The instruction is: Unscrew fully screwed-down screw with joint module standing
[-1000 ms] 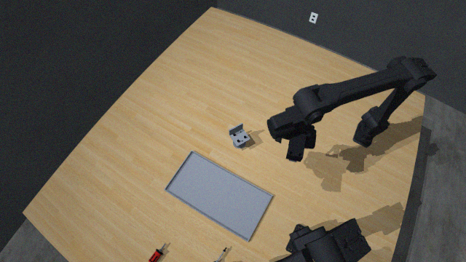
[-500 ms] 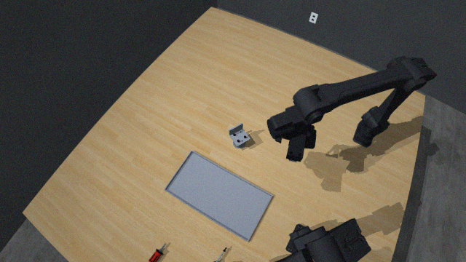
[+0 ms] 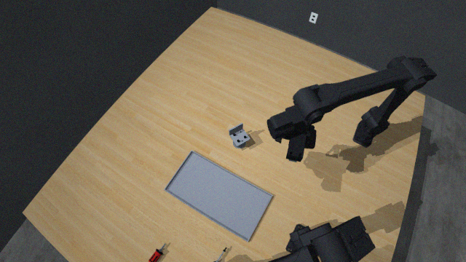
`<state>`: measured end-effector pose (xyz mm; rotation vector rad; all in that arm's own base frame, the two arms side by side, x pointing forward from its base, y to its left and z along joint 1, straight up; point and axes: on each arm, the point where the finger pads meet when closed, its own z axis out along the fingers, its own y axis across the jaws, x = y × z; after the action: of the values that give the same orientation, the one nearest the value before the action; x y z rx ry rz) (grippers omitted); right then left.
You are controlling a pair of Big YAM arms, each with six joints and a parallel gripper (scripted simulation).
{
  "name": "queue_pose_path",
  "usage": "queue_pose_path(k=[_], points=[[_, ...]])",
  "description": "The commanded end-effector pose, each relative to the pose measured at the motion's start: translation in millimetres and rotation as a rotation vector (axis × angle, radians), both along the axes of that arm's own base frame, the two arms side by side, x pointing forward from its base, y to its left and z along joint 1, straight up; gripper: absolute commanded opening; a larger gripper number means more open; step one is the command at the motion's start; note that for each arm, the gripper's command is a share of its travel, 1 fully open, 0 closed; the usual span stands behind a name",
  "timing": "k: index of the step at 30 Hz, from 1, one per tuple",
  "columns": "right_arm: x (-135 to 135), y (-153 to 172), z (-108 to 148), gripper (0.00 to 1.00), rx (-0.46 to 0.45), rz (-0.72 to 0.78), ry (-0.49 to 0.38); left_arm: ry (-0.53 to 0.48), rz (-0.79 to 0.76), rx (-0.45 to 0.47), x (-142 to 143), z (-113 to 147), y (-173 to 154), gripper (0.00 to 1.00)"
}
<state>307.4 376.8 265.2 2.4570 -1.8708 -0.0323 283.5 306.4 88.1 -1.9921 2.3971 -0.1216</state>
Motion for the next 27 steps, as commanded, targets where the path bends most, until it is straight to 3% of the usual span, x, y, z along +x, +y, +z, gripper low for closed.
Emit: queue_pose_path(k=[1,5,10,11,22,27], points=[[4,17,13,0.86,0.029,0.022,-0.021,-0.035,-0.124,-0.004,6,14,-17,0.65],[4,17,13,0.86,0.029,0.022,-0.021,-0.082,-0.222,-0.032,14,20,-34,0.65],[4,17,13,0.86,0.029,0.022,-0.021,-0.06,-0.198,-0.058,7,7,-27,0.65],[4,17,13,0.86,0.029,0.022,-0.021,-0.093,-0.246,-0.039,16,21,-38,0.65],[4,17,13,0.86,0.029,0.022,-0.021,-0.238,-0.512,-0.097,32,41,-87,0.65],[4,17,13,0.86,0.029,0.022,-0.021,-0.219,-0.486,-0.122,26,29,-80,0.65]])
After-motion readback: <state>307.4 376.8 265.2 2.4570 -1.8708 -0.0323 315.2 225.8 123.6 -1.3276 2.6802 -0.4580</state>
